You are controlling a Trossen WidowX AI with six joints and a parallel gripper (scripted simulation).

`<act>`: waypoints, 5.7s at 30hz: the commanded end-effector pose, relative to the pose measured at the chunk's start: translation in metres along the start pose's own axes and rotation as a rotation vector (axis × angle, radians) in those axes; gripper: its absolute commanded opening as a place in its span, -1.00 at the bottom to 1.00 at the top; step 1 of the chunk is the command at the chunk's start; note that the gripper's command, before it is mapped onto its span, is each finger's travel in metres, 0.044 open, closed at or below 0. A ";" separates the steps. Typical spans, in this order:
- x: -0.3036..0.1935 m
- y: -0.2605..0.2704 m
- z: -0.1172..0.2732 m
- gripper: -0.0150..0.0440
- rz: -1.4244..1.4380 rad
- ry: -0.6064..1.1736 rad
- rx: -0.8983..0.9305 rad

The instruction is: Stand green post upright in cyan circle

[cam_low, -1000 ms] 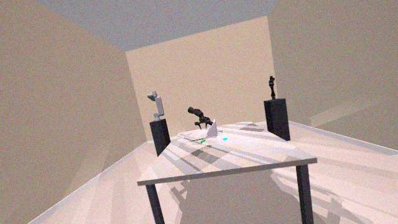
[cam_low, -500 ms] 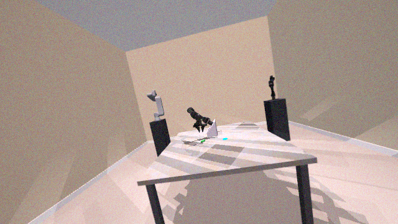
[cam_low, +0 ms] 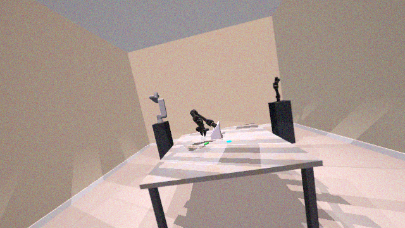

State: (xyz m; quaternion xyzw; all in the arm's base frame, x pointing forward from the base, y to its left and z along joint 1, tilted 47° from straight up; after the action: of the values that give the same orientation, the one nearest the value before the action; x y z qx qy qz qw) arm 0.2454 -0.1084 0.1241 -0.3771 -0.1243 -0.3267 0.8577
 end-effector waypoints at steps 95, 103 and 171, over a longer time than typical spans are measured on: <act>-0.019 0.051 0.022 -0.42 0.357 0.015 0.029; -0.029 0.075 0.026 -0.42 0.511 0.012 0.045; -0.165 0.212 0.038 -0.42 1.800 0.012 0.038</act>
State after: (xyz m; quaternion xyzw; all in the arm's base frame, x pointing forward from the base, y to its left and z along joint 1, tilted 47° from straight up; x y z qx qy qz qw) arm 0.2649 0.0951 -0.0368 -0.3241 0.2024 0.4392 0.8131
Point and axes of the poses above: the point midway between the two fingers, 35 mm back from their tips, its own z axis back along the fingers, its own y axis across the jaws, x = y × z, the point moved 3 cm from there along z, back along the fingers, and after that the axes turned 5 degrees about z, right-handed, at the moved point
